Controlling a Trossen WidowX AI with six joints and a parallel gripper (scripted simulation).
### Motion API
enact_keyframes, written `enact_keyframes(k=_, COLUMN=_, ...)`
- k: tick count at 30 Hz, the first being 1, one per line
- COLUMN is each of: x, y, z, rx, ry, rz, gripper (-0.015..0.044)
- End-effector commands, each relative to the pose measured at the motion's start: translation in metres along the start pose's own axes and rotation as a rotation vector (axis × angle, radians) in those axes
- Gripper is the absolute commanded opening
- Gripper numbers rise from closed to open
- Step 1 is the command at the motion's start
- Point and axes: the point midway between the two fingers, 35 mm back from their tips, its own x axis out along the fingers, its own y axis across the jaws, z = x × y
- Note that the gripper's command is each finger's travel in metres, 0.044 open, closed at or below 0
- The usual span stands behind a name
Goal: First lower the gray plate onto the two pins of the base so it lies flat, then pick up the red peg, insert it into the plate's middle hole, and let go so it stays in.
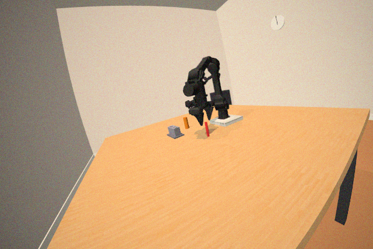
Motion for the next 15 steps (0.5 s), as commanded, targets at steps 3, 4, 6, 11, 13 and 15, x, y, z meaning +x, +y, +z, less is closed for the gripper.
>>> enact_keyframes(k=3, x=0.011, y=-0.001, z=0.000, rx=-0.006, ry=0.001, rz=-0.009, gripper=0.0440)
enact_keyframes(k=4, x=0.013, y=-0.001, z=0.000, rx=-0.006, ry=0.001, rz=-0.009, gripper=0.0440)
enact_keyframes(k=6, x=0.016, y=-0.001, z=0.000, rx=-0.006, ry=0.001, rz=-0.010, gripper=0.0440)
enact_keyframes(k=11, x=0.024, y=-0.002, z=0.000, rx=-0.006, ry=0.001, rz=-0.010, gripper=0.0440)
enact_keyframes(k=13, x=0.028, y=-0.002, z=0.000, rx=-0.006, ry=0.001, rz=-0.010, gripper=0.0440)
enact_keyframes(k=15, x=0.031, y=-0.002, z=0.000, rx=-0.006, ry=0.001, rz=-0.010, gripper=0.0440)
